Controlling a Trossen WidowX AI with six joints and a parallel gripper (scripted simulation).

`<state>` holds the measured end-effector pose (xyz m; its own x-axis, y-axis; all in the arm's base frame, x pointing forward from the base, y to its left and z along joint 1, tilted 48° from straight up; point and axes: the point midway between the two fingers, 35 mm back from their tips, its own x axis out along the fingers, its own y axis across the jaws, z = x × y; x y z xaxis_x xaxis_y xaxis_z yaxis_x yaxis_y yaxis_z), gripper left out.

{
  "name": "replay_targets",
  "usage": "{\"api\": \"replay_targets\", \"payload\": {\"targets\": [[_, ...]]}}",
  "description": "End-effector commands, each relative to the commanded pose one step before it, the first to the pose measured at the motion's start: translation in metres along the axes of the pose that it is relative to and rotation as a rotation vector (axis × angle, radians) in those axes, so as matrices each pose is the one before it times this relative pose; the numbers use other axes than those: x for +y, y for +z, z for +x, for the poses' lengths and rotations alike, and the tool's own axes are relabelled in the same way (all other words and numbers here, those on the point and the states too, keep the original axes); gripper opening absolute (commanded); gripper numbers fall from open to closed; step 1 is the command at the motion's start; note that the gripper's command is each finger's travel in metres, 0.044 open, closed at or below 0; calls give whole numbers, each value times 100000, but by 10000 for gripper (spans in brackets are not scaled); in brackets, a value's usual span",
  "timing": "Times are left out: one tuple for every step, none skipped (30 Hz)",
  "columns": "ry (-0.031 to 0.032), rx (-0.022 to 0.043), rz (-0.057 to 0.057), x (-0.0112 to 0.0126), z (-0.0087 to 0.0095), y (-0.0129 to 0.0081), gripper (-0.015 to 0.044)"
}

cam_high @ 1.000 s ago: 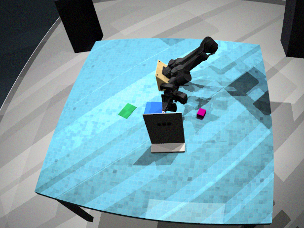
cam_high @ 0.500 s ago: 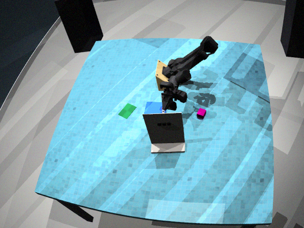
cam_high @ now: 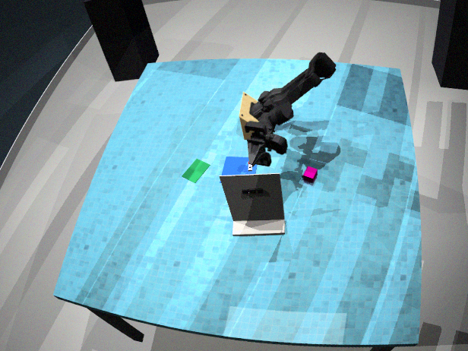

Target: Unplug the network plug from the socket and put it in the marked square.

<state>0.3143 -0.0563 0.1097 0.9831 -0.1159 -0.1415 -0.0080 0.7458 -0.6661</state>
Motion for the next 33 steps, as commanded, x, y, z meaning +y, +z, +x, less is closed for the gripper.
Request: {"api": "replay_targets", "payload": {"targets": [[-322, -643, -544, -832, -145, 169, 0], [5, -4, -20, -175, -54, -3, 0], [5, -4, -19, -175, -56, -2, 0], [4, -5, -19, -174, -59, -2, 0], [4, -5, -19, -173, -62, -2, 0], [3, -6, -19, -172, -65, -1, 0], [3, -6, -19, -172, -68, -1, 0], [3, -7, -19, -171, -71, 0, 0], [2, -7, -18, -170, -73, 0, 0], [2, -8, -18, -169, -76, 1, 0], [1, -8, -18, -168, -79, 1, 0], [1, -9, -18, -167, -82, 2, 0], [0, -9, -18, -165, -84, 3, 0], [0, -9, -17, -164, -87, 3, 0], [0, -10, -17, -163, -90, 4, 0], [-1, -10, -17, -162, -93, 4, 0], [-1, -11, -17, -160, -95, 5, 0], [-2, -11, -17, -159, -98, 6, 0], [-2, -12, -17, -157, -100, 6, 0], [-3, -12, -16, -156, -103, 7, 0], [-3, -13, -16, -154, -106, 8, 0], [-4, -13, -16, -152, -108, 9, 0], [-4, -14, -16, -151, -110, 9, 0], [-4, -12, -13, -123, -93, 8, 0], [-2, -7, -8, -73, -57, 5, 0], [-1, -2, -3, -24, -19, 2, 0], [326, 275, -30, 51, 18, -68, 0], [980, 821, -87, 152, 52, -203, 0], [1641, 1352, -130, 254, 85, -336, 0], [1984, 1597, -133, 307, 99, -399, 0], [1996, 1566, -107, 308, 97, -393, 0], [2008, 1535, -82, 310, 95, -387, 0], [2020, 1504, -56, 311, 93, -381, 0]]}}
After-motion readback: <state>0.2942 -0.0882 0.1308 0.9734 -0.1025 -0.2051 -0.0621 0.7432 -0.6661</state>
